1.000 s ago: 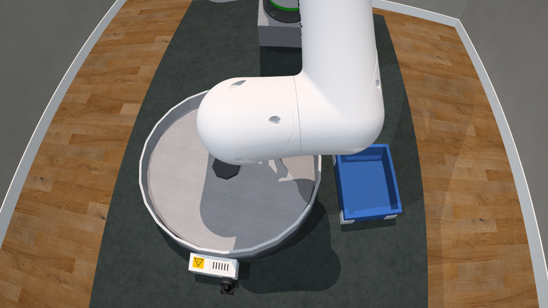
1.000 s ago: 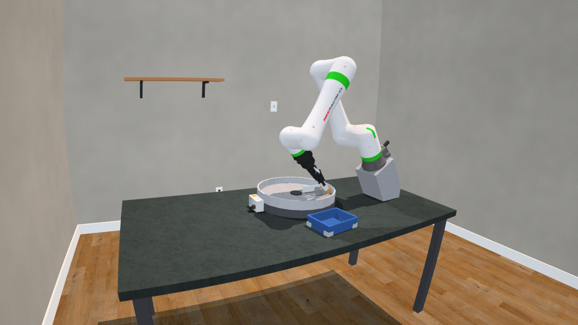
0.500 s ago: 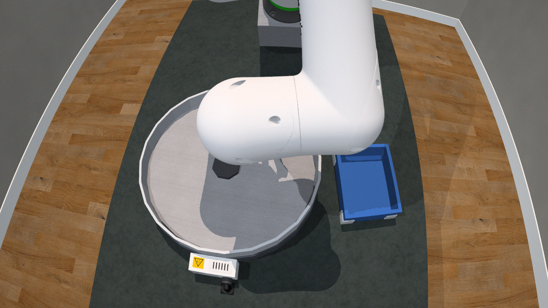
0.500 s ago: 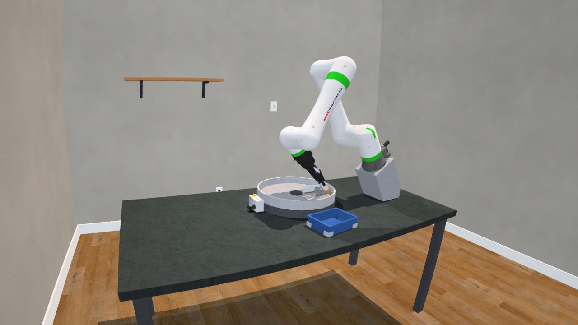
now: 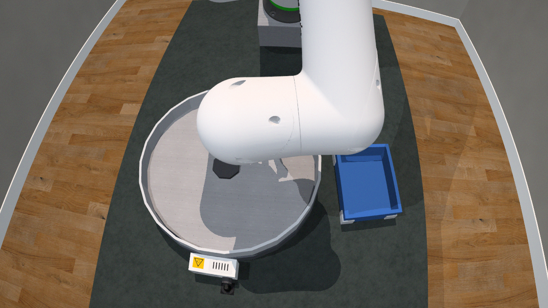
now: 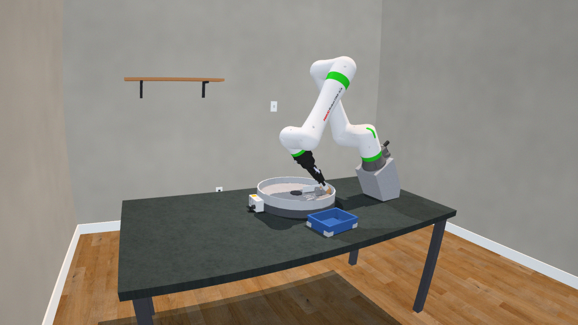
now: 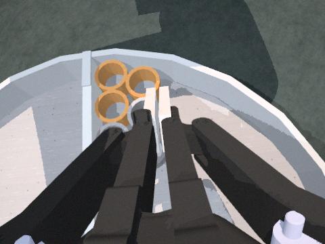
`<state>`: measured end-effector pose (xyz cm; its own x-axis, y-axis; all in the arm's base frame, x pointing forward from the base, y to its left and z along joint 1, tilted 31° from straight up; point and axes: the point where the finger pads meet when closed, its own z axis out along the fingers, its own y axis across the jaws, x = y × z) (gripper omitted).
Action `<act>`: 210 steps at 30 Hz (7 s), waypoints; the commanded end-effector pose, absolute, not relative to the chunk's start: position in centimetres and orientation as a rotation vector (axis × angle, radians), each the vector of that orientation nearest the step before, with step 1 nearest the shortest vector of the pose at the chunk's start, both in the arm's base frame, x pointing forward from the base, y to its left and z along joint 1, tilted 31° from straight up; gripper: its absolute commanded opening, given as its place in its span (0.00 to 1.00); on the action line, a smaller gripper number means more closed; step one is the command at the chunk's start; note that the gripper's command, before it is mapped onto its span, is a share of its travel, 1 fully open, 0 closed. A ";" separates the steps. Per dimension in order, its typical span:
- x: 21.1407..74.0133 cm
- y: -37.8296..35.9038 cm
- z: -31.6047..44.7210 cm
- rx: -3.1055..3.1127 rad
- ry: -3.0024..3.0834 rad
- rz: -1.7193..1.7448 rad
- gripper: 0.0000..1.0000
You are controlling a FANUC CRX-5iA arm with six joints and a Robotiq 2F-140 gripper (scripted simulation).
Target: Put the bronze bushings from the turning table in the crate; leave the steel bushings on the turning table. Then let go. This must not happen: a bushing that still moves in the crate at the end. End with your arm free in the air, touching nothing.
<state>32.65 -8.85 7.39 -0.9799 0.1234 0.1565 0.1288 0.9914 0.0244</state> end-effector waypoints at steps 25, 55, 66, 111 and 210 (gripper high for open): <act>29.5 -8.7 12.6 -0.190 -2.980 -0.049 0.00; 29.2 -8.7 13.2 -0.190 -2.980 -0.049 0.00; 29.2 -8.7 13.2 -0.190 -2.980 -0.049 0.00; 40.8 -15.2 20.4 -0.190 -2.980 -0.049 0.00; 43.4 -15.4 16.0 -0.190 -2.980 -0.049 0.00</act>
